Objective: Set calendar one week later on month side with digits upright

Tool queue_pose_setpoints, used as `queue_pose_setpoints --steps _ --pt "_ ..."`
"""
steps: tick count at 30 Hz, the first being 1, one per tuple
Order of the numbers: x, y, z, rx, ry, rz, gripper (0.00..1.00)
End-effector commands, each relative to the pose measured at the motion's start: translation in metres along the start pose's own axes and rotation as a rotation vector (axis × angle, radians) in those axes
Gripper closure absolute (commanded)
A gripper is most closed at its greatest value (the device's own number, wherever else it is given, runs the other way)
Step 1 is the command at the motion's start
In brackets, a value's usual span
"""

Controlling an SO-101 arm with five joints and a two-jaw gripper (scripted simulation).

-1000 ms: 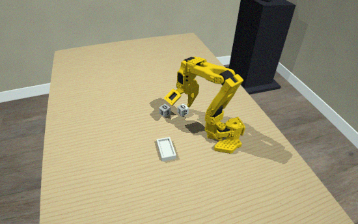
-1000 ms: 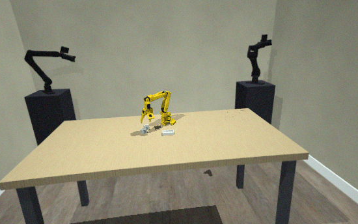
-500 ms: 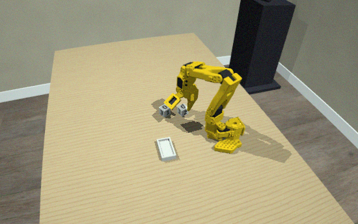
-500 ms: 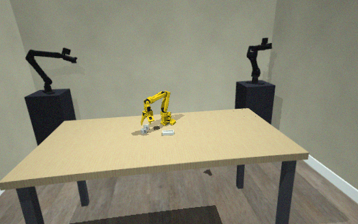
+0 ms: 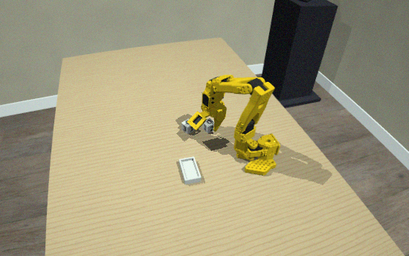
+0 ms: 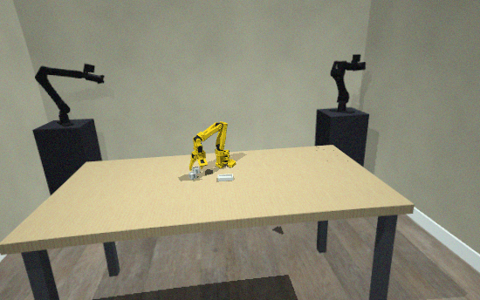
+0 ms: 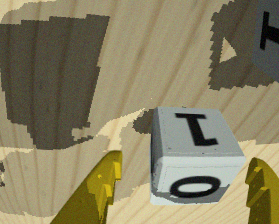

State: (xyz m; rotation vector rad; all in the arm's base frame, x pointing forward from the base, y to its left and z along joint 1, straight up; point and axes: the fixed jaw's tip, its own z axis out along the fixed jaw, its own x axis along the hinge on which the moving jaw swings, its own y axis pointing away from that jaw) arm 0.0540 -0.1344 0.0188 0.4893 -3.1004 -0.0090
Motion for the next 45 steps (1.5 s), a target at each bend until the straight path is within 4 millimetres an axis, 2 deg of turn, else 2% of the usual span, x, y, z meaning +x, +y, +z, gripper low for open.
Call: queue_pose_setpoints --steps 1,26,45 --pt "0.0007 -0.003 0.0003 0.021 -0.003 -0.001 0.65" --pt "0.0007 -0.0052 0.0009 0.021 -0.003 -0.001 0.69" --pt "0.0008 -0.0123 0.0009 0.021 -0.003 -0.001 0.81"
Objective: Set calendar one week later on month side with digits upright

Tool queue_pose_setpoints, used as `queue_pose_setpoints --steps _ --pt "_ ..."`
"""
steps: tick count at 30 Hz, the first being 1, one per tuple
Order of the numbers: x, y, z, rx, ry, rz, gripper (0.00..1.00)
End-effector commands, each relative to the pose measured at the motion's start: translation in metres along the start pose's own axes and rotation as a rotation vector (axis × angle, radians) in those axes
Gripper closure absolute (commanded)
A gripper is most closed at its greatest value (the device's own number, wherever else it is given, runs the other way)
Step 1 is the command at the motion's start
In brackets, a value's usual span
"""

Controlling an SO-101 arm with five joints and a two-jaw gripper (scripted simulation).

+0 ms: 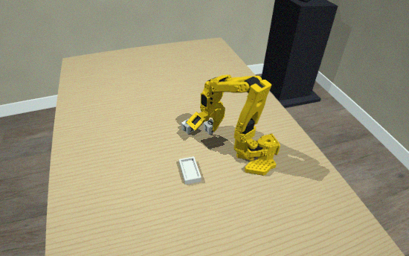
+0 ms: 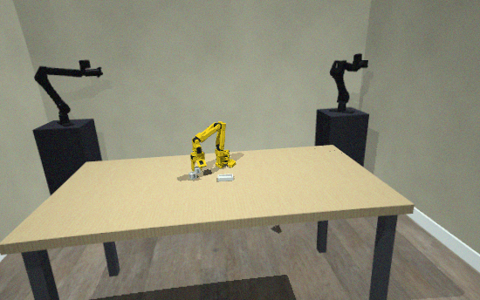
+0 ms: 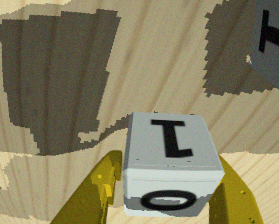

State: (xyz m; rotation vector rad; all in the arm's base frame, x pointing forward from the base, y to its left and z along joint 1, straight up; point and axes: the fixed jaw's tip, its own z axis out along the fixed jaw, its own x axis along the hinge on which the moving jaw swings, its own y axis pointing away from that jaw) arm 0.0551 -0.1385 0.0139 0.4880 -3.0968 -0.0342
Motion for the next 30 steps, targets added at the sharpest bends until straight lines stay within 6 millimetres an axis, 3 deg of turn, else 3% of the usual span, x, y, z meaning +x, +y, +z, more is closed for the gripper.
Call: queue_pose_setpoints --steps 1,18,26,30 --pt "0.0006 -0.0082 -0.0041 0.037 -0.004 -0.001 0.82" --pt "0.0007 -0.0095 -0.0041 0.037 -0.004 -0.001 0.85" --pt "0.0007 -0.0095 -0.0041 0.037 -0.004 -0.001 0.98" --pt "0.0007 -0.0095 -0.0041 0.037 -0.004 -0.001 1.0"
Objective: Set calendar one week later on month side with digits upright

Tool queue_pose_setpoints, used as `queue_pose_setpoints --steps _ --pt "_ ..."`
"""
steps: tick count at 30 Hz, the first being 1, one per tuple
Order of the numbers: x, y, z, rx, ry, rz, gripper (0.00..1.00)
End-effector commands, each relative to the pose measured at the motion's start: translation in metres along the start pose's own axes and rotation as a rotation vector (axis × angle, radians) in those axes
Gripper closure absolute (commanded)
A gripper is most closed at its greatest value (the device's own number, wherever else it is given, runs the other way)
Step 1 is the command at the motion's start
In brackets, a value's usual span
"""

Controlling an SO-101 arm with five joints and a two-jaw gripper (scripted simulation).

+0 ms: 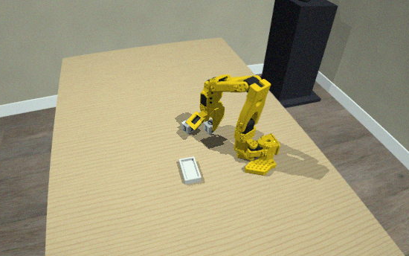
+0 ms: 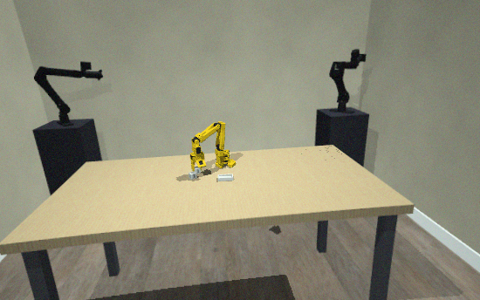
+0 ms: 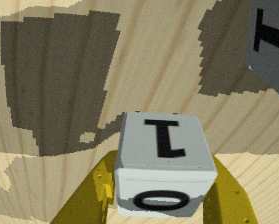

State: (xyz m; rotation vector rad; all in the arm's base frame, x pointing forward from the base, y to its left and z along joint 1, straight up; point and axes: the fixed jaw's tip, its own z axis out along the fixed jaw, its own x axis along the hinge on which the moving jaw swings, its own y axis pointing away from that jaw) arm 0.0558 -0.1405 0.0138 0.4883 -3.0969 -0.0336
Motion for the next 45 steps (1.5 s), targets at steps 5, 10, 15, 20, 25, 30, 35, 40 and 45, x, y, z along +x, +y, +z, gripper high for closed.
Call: queue_pose_setpoints --steps 5,10,15,20,25,30,35,40,45 --pt "0.001 -0.007 -0.005 0.037 -0.004 -0.001 1.0" --pt "0.001 -0.008 -0.01 0.037 -0.004 -0.001 1.0" --pt "0.001 -0.007 -0.023 0.037 -0.004 -0.001 1.0" --pt "0.001 -0.006 -0.032 0.037 -0.004 -0.001 1.0" --pt "0.001 -0.003 -0.046 0.037 -0.004 -0.001 1.0" --pt "0.001 -0.001 -0.053 0.037 -0.004 -0.001 1.0" --pt "0.001 -0.001 -0.054 0.037 -0.004 -0.001 1.0" --pt "0.0 -0.001 -0.054 0.037 -0.004 -0.004 1.0" --pt "-0.004 -0.001 -0.054 0.037 -0.004 -0.033 1.0"
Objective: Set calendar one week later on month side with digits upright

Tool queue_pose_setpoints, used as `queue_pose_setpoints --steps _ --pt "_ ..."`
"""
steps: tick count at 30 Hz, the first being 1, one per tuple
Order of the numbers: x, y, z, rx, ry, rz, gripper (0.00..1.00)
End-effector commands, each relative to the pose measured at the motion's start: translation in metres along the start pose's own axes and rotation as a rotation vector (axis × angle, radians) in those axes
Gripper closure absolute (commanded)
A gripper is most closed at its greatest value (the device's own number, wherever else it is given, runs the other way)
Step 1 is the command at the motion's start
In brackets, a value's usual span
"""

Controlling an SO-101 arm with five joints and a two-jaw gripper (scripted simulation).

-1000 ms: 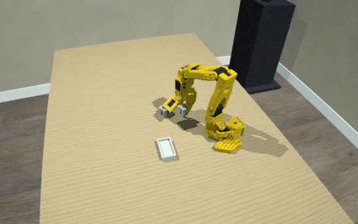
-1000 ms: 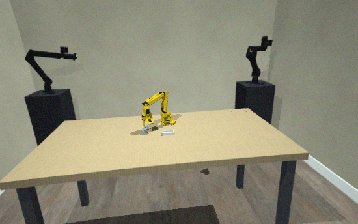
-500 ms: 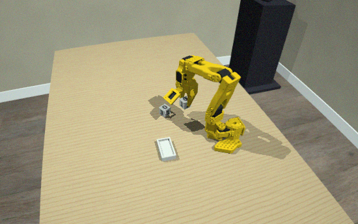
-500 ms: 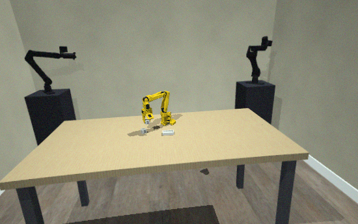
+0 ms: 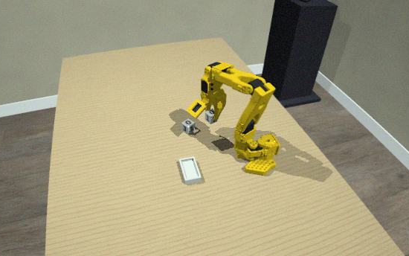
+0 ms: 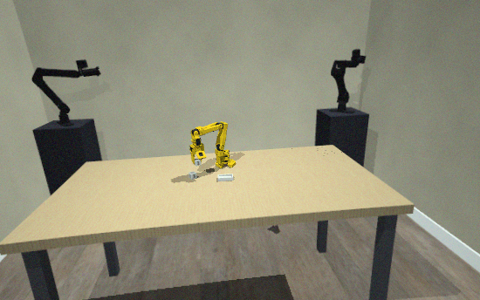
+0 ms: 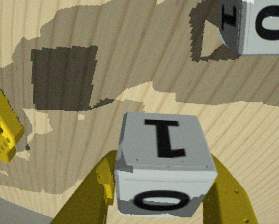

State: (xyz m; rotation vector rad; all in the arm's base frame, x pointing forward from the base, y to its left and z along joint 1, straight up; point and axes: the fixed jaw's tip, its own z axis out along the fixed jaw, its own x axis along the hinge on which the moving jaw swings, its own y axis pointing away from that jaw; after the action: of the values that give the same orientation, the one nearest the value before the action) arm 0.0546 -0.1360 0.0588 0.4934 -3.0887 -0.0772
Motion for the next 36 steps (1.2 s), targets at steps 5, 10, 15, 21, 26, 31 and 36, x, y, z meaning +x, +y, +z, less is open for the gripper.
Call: queue_pose_setpoints --steps 5,10,15,21,26,31,36 --pt "-0.015 -0.005 -0.009 0.065 -0.004 -0.101 1.0" --pt "-0.025 -0.003 -0.009 0.066 -0.003 -0.168 1.0" --pt "-0.047 0.003 -0.009 0.065 0.0 -0.312 1.0" --pt "-0.076 0.018 -0.009 0.065 0.004 -0.524 1.0" --pt "-0.09 0.028 -0.008 0.064 0.006 -0.637 1.0" --pt "-0.11 0.048 -0.007 0.063 0.009 -0.82 1.0" --pt "-0.125 0.069 -0.006 0.062 0.012 -0.978 1.0"
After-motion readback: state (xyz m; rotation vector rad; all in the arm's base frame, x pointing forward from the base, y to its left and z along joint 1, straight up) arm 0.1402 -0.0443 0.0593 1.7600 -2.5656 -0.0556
